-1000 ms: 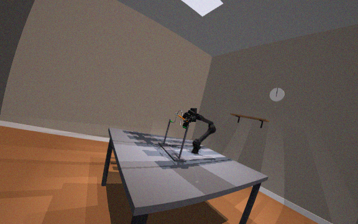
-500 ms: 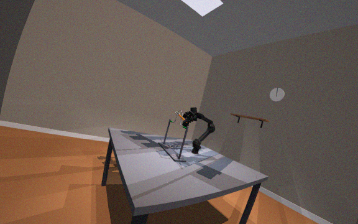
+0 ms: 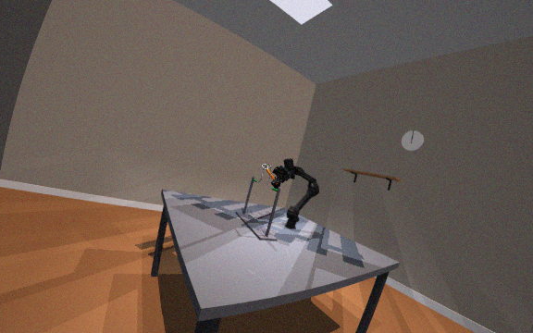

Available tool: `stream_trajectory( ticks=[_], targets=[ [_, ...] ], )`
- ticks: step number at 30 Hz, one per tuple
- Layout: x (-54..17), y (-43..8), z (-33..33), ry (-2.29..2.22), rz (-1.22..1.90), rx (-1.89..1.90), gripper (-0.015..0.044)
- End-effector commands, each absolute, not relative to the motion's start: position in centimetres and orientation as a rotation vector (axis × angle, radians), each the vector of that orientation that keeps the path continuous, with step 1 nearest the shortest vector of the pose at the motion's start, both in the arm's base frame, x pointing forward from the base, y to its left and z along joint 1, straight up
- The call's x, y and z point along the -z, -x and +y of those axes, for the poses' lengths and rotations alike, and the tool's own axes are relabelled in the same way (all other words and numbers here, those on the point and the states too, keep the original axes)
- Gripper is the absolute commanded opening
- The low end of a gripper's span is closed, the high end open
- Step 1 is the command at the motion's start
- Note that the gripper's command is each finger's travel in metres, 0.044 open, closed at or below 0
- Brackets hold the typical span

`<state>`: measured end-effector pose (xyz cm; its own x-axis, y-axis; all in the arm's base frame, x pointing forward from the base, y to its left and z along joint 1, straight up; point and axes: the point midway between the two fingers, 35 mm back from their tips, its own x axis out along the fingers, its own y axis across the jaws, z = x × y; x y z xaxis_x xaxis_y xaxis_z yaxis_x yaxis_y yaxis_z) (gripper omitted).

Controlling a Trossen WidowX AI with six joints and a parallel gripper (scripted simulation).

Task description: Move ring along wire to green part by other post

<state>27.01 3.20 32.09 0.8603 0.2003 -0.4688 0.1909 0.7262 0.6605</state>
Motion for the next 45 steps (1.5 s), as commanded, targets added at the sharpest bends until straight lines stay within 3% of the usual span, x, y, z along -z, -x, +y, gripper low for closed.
stream_trajectory(
  ticks=[1, 45],
  targets=[
    [-32.1, -27.0, 2.9, -0.690, 0.550, 0.020, -0.0150],
    [-31.0, -26.6, 0.1, -0.003, 0.574, 0.250, -0.0150]
  ],
)
